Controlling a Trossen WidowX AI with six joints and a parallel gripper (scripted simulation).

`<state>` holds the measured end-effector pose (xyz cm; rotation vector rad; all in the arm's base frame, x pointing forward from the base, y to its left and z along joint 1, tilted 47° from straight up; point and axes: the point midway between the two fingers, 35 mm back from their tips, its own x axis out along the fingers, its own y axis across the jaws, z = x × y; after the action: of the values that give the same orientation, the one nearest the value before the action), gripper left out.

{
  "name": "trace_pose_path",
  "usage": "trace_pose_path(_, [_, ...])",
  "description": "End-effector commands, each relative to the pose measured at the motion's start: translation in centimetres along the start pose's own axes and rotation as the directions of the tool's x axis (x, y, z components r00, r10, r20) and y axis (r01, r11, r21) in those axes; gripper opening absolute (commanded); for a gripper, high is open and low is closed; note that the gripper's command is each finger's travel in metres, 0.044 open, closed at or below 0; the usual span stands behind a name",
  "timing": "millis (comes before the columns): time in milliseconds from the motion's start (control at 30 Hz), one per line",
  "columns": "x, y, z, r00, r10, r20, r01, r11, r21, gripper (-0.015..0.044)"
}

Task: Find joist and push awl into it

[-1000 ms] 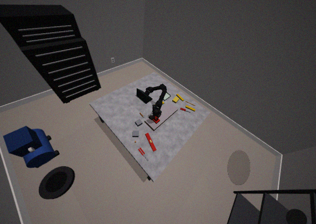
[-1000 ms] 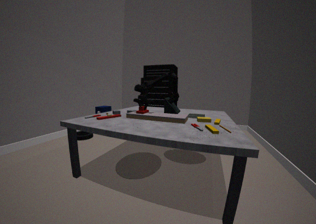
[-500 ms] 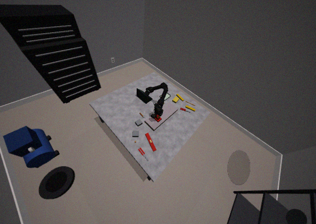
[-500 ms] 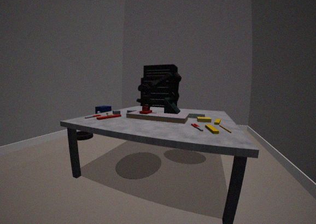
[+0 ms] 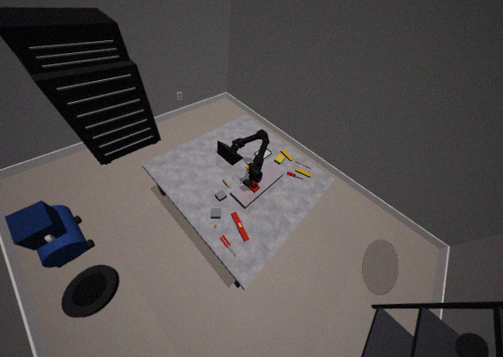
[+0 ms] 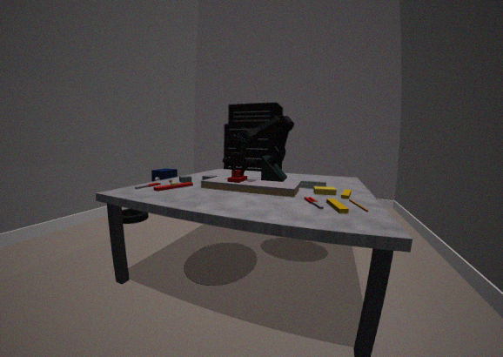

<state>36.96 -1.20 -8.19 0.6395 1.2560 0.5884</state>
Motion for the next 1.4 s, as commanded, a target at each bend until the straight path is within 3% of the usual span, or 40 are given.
trace_pose_path(0, [0.1,1.3,0.0,1.000,0.009,-0.001,-0.009,1.000,-0.007,0.0000])
trace_pose_path(1367, [0.1,10.6,0.0,1.000,0.013,-0.002,-0.013,1.000,-0.004,0.0000])
